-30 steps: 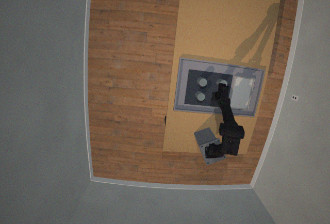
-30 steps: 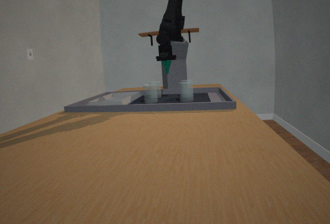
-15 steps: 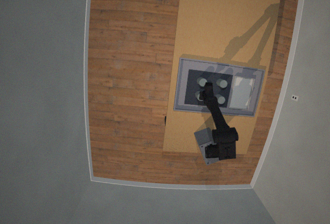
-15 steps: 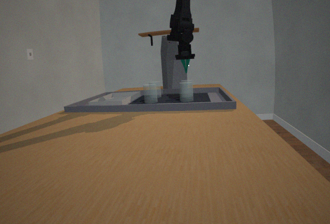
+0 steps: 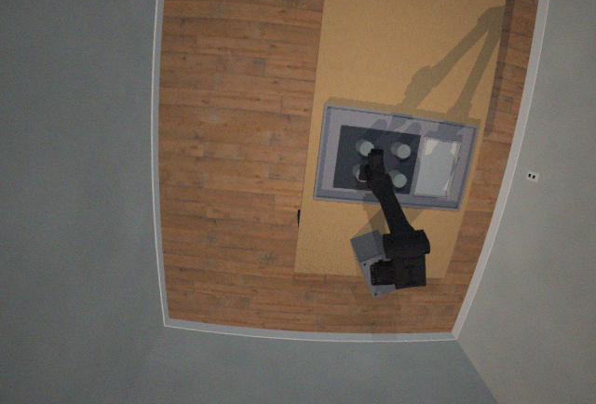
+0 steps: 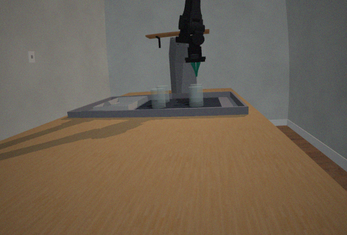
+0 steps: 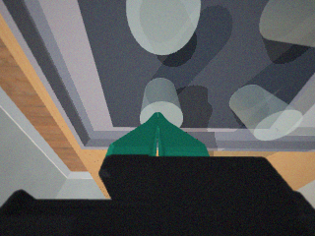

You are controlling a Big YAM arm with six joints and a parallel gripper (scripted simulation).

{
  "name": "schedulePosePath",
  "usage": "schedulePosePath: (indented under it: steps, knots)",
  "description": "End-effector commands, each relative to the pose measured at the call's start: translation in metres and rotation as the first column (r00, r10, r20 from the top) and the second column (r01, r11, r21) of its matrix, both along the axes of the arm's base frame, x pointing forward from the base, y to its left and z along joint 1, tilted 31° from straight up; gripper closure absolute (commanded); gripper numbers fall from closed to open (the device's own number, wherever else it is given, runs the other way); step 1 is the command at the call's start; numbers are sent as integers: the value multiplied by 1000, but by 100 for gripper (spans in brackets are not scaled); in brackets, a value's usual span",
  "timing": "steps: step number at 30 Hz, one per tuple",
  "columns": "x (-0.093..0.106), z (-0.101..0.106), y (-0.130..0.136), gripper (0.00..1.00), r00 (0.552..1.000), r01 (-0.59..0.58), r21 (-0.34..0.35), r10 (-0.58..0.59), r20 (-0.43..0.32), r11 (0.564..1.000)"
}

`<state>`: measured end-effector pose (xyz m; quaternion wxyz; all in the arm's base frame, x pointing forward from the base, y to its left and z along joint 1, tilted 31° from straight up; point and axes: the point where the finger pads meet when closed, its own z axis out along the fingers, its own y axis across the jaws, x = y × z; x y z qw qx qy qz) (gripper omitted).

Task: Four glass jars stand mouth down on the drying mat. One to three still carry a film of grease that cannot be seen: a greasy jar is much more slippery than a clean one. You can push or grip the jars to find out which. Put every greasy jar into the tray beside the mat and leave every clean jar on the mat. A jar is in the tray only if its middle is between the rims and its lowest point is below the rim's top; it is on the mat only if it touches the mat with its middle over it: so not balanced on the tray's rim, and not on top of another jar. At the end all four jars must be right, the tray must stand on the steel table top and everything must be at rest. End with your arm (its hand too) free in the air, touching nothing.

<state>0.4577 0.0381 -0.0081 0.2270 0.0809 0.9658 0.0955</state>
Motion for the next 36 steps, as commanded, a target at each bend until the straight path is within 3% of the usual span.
schedulePosePath:
  steps: [1, 17, 18, 27, 36]
  knots:
    - [12, 20, -4, 100, 999, 20, 4, -20, 38, 1000]
    - [12, 20, -4, 100, 999, 20, 4, -20, 38, 1000]
    - [18, 33, -10, 100, 999, 20, 4, -20, 38, 1000]
    - [18, 33, -10, 100, 999, 20, 4, -20, 38, 1000]
    - [39, -4, -4, 100, 999, 20, 4, -20, 38, 1000]
